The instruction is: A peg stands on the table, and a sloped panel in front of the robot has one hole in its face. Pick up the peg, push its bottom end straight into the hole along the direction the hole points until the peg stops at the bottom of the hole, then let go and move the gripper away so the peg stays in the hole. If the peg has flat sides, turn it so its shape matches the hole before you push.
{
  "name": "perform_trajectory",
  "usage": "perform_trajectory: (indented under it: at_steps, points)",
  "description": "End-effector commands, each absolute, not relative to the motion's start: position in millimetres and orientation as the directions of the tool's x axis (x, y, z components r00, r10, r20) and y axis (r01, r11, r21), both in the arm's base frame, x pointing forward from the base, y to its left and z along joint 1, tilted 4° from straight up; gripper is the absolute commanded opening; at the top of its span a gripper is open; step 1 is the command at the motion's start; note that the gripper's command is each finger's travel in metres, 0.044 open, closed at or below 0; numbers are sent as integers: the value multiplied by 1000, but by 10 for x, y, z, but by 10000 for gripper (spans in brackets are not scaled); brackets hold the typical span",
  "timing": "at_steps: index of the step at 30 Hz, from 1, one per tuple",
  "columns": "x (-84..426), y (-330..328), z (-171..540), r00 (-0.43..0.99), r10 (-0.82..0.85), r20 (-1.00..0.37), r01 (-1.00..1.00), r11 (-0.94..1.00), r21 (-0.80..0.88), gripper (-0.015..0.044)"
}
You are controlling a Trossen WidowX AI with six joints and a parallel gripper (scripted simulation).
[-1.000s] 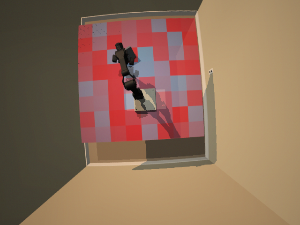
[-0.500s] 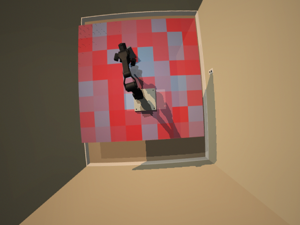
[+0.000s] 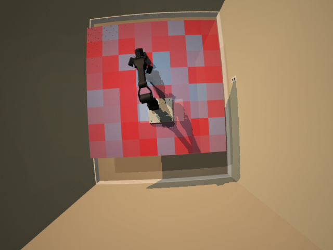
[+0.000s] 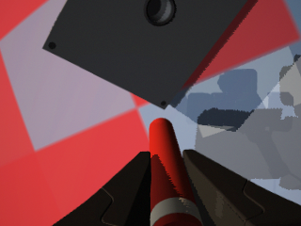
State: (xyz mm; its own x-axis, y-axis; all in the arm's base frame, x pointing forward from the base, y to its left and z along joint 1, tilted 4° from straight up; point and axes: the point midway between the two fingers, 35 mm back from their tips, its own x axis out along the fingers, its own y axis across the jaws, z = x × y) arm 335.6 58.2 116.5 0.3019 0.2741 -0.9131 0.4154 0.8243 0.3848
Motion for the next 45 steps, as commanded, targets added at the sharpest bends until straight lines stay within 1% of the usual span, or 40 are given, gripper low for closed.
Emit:
perform_trajectory:
  at_steps: [1,41,45]
  points:
    - [3342,553,1181,324,285,-902,431,804,409,0]
    - [3341,175,1245,528,319,-787,533,597,599,0]
    - [3361,175,1229,533,318,-784,534,593,603,0]
